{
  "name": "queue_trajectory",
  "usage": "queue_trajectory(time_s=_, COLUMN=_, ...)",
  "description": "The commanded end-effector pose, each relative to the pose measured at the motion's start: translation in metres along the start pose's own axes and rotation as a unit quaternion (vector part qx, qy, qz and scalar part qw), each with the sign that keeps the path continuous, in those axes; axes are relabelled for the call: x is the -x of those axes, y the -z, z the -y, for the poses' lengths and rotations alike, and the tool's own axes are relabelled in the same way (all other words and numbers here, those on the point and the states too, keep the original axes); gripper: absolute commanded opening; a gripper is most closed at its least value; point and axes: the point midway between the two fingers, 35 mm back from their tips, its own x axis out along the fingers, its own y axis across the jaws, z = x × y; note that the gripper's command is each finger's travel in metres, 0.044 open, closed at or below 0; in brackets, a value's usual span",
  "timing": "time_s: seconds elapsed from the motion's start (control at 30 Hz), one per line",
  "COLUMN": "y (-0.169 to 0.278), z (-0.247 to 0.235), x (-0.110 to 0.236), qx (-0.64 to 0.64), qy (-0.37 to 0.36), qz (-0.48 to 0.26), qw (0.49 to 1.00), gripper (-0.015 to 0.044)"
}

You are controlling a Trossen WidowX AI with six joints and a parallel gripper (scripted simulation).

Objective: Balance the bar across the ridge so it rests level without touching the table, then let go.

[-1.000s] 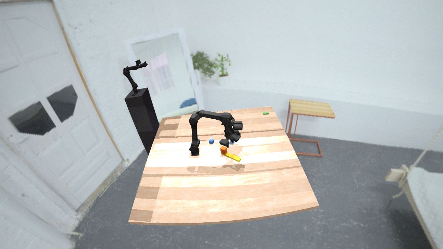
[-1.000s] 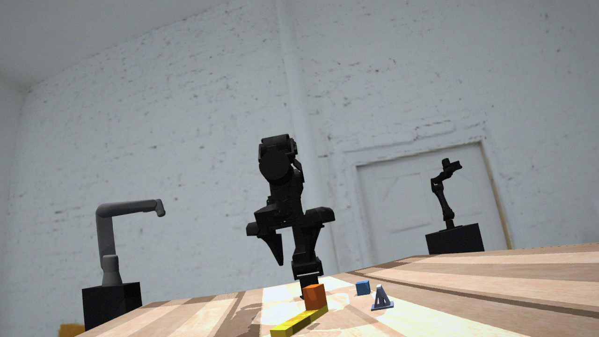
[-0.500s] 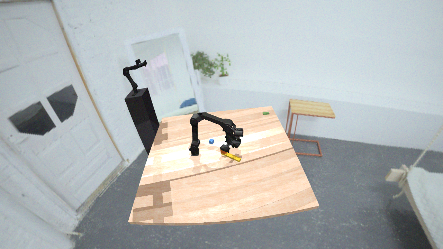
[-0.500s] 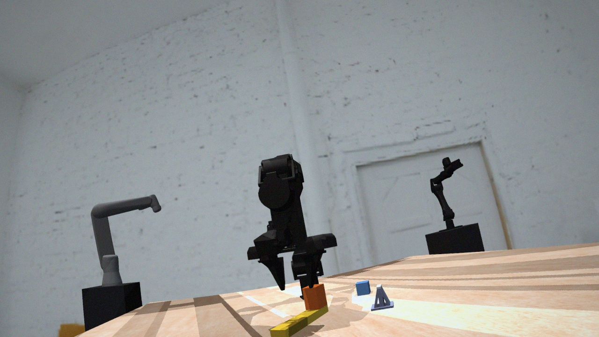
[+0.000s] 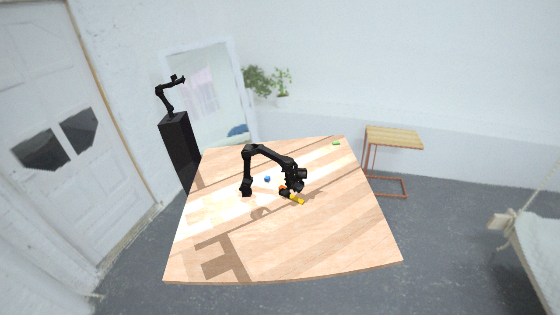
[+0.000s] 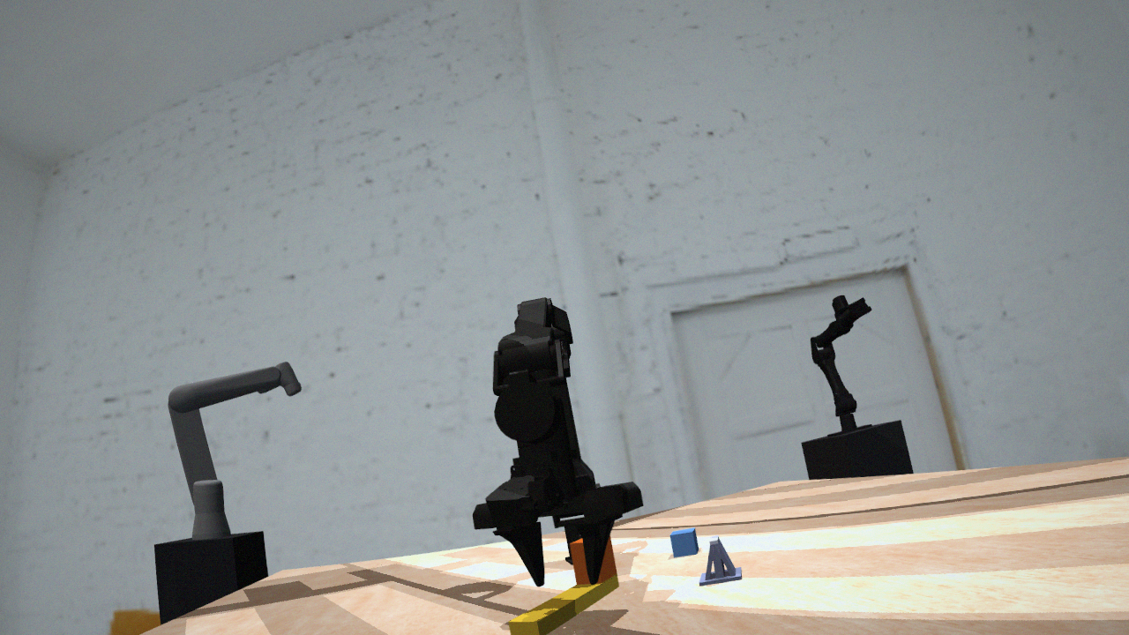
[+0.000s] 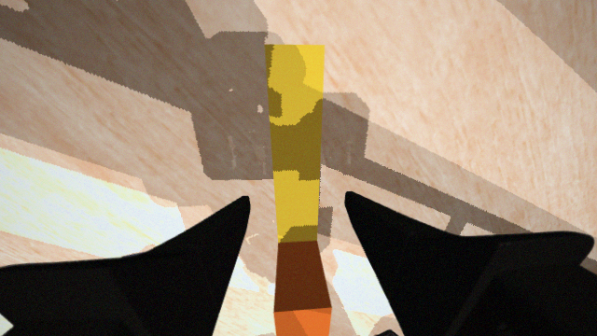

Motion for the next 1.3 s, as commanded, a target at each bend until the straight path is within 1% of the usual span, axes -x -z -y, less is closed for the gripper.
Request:
queue_trajectory(time_s=0.0, y=0.001, z=0.0, x=-0.007, qx=-0.002, qy=-0.001, qz=-0.003, qw=1.0, gripper=0.0315)
queue_trajectory(time_s=0.33, y=0.001, z=0.0, x=-0.022, qx=-0.002, qy=-0.001, qz=-0.003, qw=1.0, gripper=0.0315)
queue_trajectory(time_s=0.73, y=0.001, z=0.0, x=-0.022, qx=-0.002, qy=-0.001, qz=-0.003, qw=1.0, gripper=0.0315)
queue_trajectory(time_s=0.93, y=0.001, z=0.001, x=-0.022, qx=0.0, qy=0.001, qz=-0.003, qw=1.0, gripper=0.0157)
queue_trajectory(time_s=1.2, y=0.001, z=0.001, x=-0.022, qx=0.0, qy=0.001, qz=-0.003, qw=1.0, gripper=0.0104)
queue_trajectory(time_s=1.27, y=0.001, z=0.0, x=-0.02, qx=0.0, qy=0.001, qz=-0.003, qw=1.0, gripper=0.0052)
